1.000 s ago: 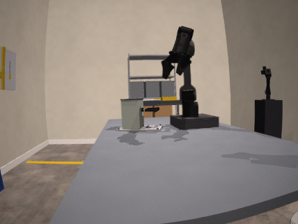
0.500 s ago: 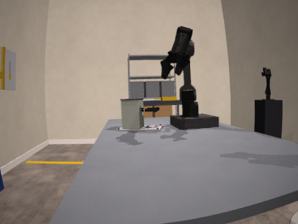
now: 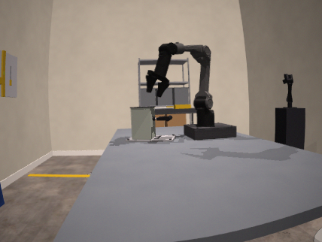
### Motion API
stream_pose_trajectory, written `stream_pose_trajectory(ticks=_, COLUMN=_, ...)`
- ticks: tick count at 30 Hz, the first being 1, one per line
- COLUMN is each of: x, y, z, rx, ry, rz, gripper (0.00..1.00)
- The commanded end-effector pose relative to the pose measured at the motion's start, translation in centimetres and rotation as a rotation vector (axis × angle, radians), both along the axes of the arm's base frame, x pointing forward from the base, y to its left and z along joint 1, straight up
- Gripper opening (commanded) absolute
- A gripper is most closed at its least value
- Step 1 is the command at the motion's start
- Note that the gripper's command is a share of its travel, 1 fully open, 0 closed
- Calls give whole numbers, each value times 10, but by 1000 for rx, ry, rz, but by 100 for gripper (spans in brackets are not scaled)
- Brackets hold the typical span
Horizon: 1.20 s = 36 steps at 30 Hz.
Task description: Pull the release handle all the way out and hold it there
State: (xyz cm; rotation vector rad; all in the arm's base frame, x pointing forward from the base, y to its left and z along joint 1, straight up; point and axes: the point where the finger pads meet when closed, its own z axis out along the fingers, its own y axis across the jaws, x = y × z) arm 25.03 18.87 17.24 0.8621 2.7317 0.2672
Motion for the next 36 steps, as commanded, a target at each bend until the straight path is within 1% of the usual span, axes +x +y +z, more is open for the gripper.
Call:
stream_pose_trajectory(ticks=1, x=-3, y=-55, z=-8, rx=45, ry=50, rz=-261, gripper=100)
stream_pose_trajectory(ticks=3, x=-16, y=-96, z=-19, rx=90, ry=96, rz=-508, gripper=100)
stream_pose_trajectory(ticks=5, x=-32, y=-127, z=-29, rx=129, ry=134, rz=-720, gripper=100)
stream_pose_trajectory(ticks=7, x=-47, y=-147, z=-37, rx=160, ry=161, rz=-882, gripper=100)
stream_pose_trajectory(ticks=10, x=-61, y=-162, z=-45, rx=190, ry=183, rz=-1025, gripper=100)
stream_pose_trajectory(ticks=13, x=-65, y=-165, z=-48, rx=197, ry=190, rz=-1064, gripper=100)
stream_pose_trajectory(ticks=36, x=-64, y=-166, z=-52, rx=177, ry=215, rz=-1067, gripper=100)
